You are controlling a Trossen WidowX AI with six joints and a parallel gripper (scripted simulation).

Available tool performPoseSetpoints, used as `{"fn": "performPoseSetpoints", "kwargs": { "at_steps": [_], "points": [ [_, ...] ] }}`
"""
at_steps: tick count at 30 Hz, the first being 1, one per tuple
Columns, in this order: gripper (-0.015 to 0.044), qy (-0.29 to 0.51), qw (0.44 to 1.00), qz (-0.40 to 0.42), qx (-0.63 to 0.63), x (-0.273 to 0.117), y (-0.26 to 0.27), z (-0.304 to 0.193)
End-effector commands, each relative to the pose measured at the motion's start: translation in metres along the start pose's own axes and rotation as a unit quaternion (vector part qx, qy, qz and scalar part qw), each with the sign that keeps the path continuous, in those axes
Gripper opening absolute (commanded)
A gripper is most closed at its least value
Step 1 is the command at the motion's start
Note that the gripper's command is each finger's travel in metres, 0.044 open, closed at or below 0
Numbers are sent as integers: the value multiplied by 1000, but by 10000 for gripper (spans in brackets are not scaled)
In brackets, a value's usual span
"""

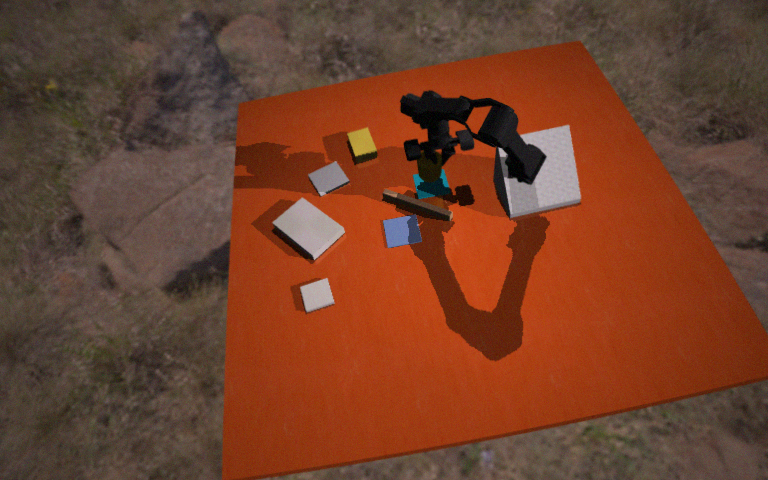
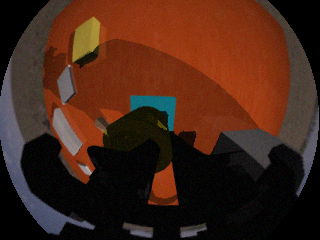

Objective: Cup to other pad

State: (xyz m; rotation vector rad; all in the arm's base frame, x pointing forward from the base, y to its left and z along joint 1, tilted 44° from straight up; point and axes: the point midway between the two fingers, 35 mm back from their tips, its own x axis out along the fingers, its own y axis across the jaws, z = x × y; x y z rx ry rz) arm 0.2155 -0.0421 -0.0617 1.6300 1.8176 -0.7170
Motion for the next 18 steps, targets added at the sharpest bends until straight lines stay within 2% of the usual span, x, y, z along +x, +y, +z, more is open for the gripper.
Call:
{"fn": "performPoseSetpoints", "kwargs": {
  "at_steps": [1, 18],
  "points": [
    [0, 4, 1000, -1, 4, 8, -1, -1],
    [0, 4, 1000, -1, 4, 35, -3, -2]
  ]
}}
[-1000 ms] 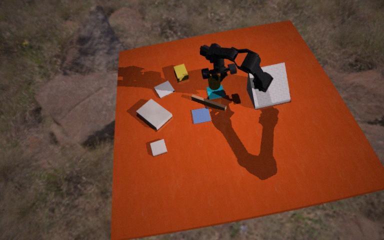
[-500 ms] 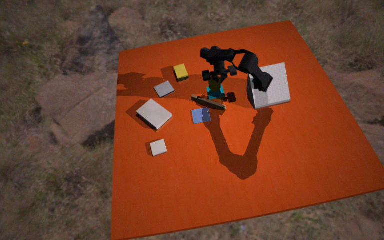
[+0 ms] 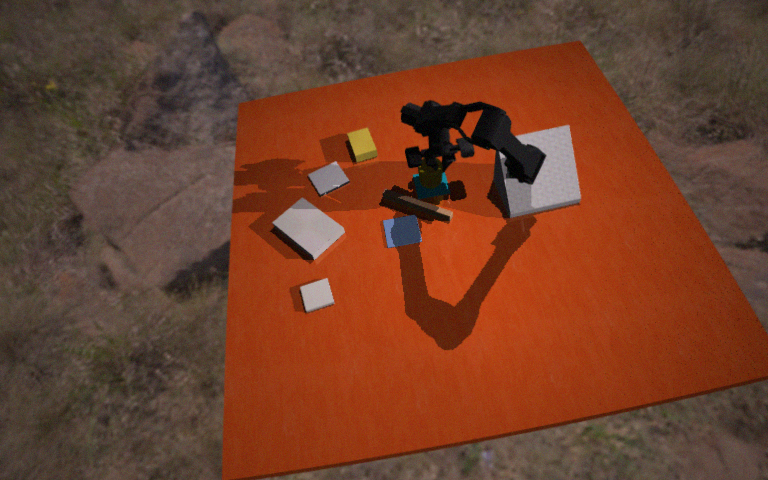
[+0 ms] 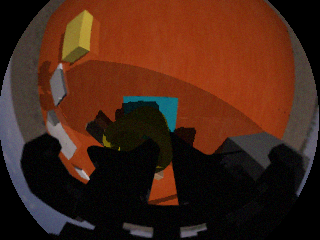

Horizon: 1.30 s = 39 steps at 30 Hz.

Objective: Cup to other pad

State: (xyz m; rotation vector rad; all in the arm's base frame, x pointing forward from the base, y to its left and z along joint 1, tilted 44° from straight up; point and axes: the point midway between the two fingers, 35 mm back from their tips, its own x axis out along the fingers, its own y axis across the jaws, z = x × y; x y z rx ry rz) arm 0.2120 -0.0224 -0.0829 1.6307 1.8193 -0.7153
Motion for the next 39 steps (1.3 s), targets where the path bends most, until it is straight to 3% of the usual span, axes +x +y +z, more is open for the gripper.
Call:
{"fn": "performPoseSetpoints", "kwargs": {
  "at_steps": [1, 14, 20, 39],
  "points": [
    [0, 3, 1000, -1, 4, 6, -2, -1],
    [0, 1, 1000, -1, 0, 2, -1, 0],
    [146, 1, 1000, -1, 0, 2, -1, 0],
    [146, 1, 1000, -1, 2, -16, 1, 1]
  ]
}}
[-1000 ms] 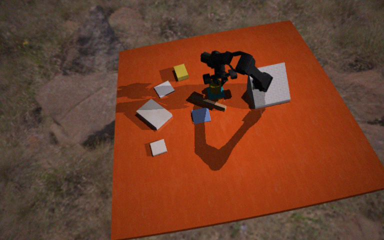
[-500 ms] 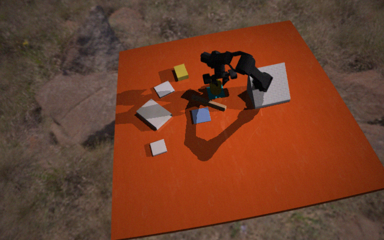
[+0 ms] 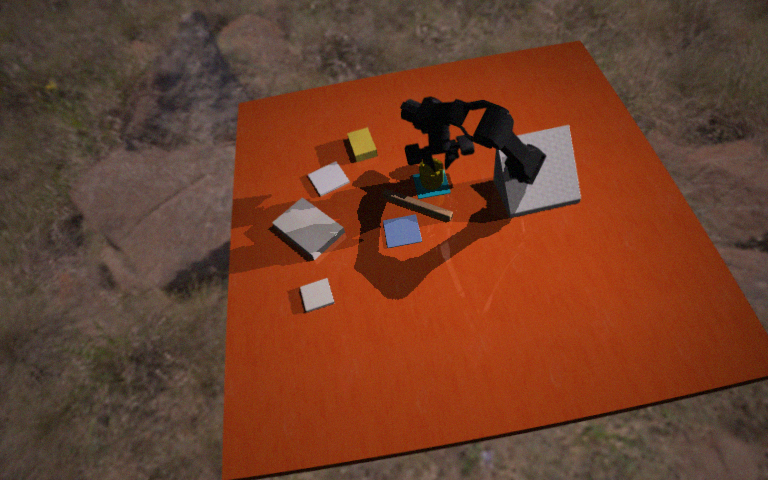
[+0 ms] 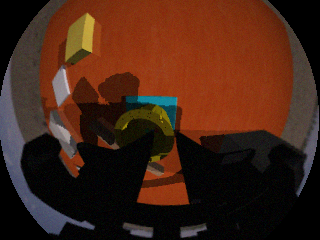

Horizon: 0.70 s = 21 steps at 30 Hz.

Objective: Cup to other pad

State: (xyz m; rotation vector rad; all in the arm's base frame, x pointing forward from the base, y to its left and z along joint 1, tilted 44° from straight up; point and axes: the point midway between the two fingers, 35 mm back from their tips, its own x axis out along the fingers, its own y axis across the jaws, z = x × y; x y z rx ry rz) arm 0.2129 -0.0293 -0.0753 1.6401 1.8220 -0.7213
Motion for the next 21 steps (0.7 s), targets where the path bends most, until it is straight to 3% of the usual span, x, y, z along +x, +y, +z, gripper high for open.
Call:
{"fn": "performPoseSetpoints", "kwargs": {
  "at_steps": [1, 21],
  "points": [
    [146, -2, 1000, -1, -3, -7, 1, 1],
    [146, 0, 1000, -1, -1, -38, 1, 0]
  ]
}}
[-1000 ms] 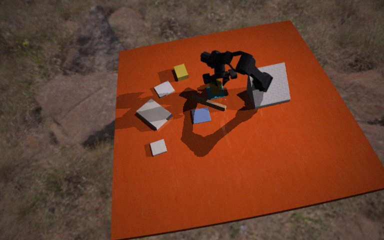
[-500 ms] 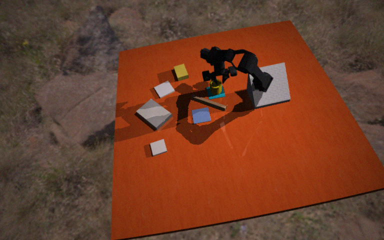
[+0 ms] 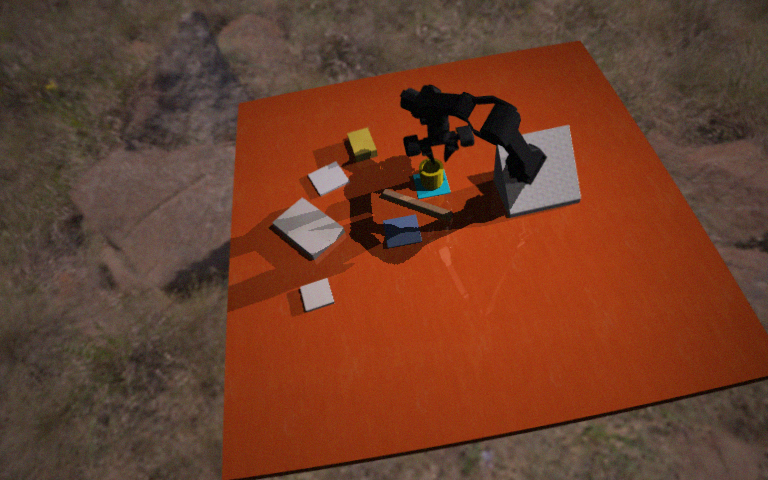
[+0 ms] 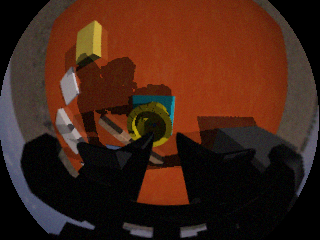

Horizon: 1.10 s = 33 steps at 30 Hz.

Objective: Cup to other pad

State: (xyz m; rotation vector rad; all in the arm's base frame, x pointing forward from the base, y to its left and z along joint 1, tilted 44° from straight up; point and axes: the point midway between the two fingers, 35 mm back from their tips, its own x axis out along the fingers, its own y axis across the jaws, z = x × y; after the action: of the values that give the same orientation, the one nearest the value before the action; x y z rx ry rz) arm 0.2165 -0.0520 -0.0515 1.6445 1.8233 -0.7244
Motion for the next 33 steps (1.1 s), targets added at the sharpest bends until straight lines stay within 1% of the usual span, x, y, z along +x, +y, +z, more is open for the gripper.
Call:
{"fn": "performPoseSetpoints", "kwargs": {
  "at_steps": [1, 2, 12, 28, 33],
  "points": [
    [146, -1, 1000, -1, -3, -6, 0, 0],
    [173, 0, 1000, 0, 0, -1, 0, 0],
    [435, 0, 1000, 0, 0, -5, 0, 0],
    [440, -2, 1000, -1, -2, -64, 3, 1],
    [440, -2, 1000, 2, 0, -63, 4, 1]
  ]
}}
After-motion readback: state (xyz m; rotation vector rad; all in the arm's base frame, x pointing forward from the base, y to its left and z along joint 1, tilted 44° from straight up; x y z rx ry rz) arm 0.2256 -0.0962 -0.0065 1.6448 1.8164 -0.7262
